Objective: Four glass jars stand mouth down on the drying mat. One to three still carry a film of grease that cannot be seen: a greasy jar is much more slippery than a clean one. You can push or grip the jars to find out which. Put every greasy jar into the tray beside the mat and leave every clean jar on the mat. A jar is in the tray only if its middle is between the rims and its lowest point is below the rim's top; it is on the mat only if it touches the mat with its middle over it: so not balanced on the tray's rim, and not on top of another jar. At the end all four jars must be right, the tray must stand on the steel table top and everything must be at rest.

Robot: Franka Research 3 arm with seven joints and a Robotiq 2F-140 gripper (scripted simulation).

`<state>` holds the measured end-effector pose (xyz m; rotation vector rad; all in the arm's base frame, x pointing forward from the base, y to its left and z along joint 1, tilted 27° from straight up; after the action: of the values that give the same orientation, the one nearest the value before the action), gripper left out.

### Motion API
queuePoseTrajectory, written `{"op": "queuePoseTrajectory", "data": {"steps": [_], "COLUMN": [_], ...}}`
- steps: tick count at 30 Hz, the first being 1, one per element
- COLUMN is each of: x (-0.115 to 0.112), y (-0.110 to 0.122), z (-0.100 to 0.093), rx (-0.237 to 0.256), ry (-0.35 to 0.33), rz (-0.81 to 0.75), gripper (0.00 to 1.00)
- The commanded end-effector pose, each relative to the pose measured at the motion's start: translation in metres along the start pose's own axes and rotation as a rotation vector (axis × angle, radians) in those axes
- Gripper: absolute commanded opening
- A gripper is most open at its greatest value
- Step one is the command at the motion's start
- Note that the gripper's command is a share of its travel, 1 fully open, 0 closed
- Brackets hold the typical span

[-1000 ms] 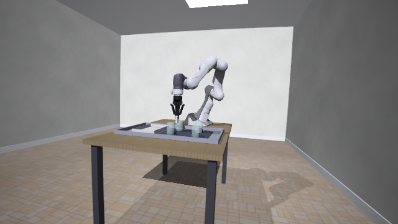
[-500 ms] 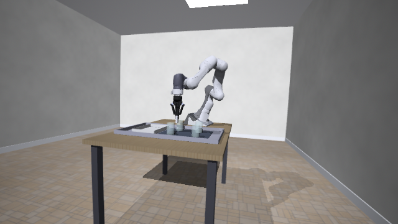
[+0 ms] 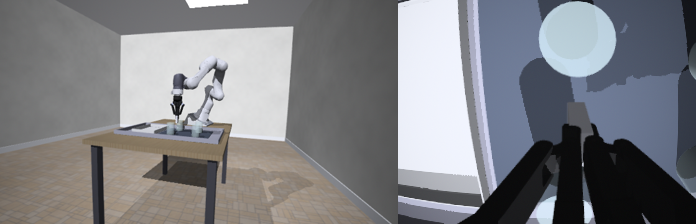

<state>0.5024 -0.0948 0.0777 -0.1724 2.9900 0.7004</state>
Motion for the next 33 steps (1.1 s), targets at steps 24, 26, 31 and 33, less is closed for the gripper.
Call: {"op": "queuePoseTrajectory", "data": {"steps": [24,26,31,33], "x": [-0.007,-0.009,-0.014,-0.014], "y": [0.064,0.080,0.120,0.120], "z": [-0.075,-0.075,-0.075,-0.075], "rx": [0.000,0.000,0.000,0.000], "ry": [0.004,0.004,0.004,0.004], "rz": [0.001,0.001,0.001,0.001], "gripper": [0.00,0.00,0.00,0.00]}}
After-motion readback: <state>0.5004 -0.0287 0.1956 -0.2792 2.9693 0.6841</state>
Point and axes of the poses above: the point where the finger pads meet when closed, its own z axis out along the fingers, its own y axis across the jaws, x = y × z, the point moved 5 cm from there along -z, back along the fingers, and after that the axes turned 2 degrees about -z, right-handed, at the moved point
